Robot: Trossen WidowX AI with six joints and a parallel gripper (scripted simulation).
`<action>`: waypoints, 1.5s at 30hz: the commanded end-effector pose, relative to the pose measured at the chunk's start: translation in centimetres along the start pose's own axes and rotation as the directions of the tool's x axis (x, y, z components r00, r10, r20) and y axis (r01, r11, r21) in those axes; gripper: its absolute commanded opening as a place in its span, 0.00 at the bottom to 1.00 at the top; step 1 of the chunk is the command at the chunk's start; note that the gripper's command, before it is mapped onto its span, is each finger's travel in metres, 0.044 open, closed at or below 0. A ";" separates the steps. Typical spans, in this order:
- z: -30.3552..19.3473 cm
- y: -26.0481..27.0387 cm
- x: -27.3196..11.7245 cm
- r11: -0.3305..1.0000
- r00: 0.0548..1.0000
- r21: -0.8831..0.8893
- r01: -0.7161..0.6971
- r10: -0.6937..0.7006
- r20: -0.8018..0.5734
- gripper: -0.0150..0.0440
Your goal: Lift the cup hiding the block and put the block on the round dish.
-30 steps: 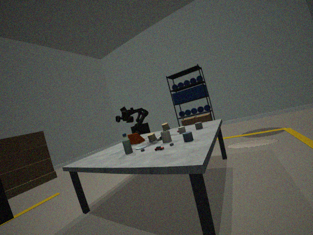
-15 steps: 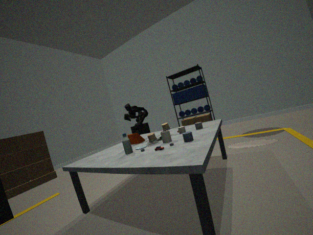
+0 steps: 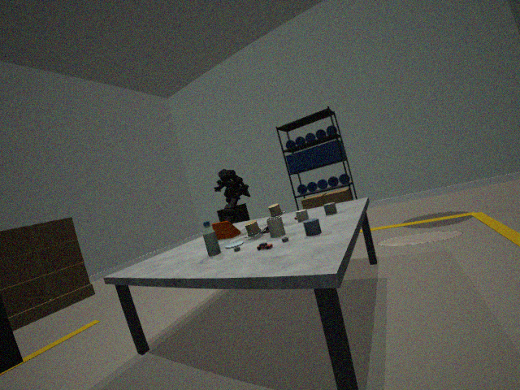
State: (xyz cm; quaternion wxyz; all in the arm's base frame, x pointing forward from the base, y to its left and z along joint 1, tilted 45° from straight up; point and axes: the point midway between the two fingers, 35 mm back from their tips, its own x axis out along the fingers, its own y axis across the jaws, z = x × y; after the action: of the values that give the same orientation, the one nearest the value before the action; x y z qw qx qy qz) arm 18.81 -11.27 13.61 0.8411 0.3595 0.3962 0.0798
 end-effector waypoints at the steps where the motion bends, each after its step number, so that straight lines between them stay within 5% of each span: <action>1: 0.5 1.9 0.0 0.998 0.998 -0.016 -0.062 0.062 -0.011 1.00; 7: 0.6 1.8 0.1 0.997 0.998 -0.035 -0.063 0.062 -0.021 1.00; 22: 2.8 -1.4 3.1 0.887 0.971 -0.433 -0.160 0.063 -0.229 1.00; 45: 3.7 -6.9 10.7 0.377 0.843 -0.771 -0.513 0.049 -0.536 1.00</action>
State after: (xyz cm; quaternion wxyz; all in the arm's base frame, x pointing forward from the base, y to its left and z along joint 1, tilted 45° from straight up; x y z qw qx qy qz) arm 26.80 -13.58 5.34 0.7826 -0.0636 0.4096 0.4645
